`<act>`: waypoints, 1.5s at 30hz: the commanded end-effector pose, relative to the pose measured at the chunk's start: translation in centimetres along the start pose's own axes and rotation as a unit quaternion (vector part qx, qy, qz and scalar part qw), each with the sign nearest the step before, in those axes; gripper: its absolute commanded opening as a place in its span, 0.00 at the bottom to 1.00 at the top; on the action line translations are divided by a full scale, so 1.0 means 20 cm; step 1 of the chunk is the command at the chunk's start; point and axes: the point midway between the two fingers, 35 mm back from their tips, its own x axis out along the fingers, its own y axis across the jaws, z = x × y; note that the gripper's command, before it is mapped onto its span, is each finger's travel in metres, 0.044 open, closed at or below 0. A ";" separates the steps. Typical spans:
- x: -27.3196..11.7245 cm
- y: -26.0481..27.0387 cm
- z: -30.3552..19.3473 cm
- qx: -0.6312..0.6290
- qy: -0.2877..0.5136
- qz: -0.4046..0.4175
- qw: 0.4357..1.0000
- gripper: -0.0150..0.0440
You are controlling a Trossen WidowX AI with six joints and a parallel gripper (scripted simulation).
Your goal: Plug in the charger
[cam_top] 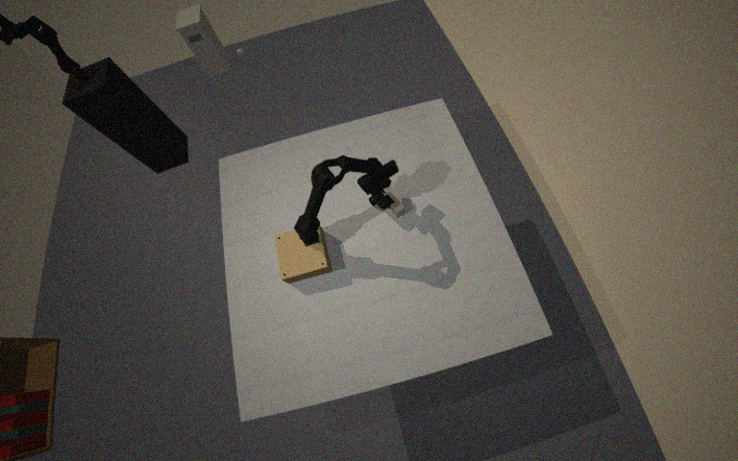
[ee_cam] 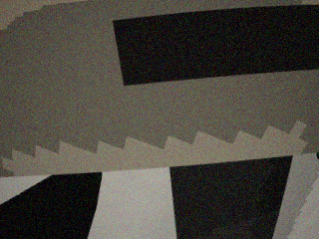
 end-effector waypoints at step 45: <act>0.01 0.00 -0.07 0.000 -0.016 0.001 1.000 1.00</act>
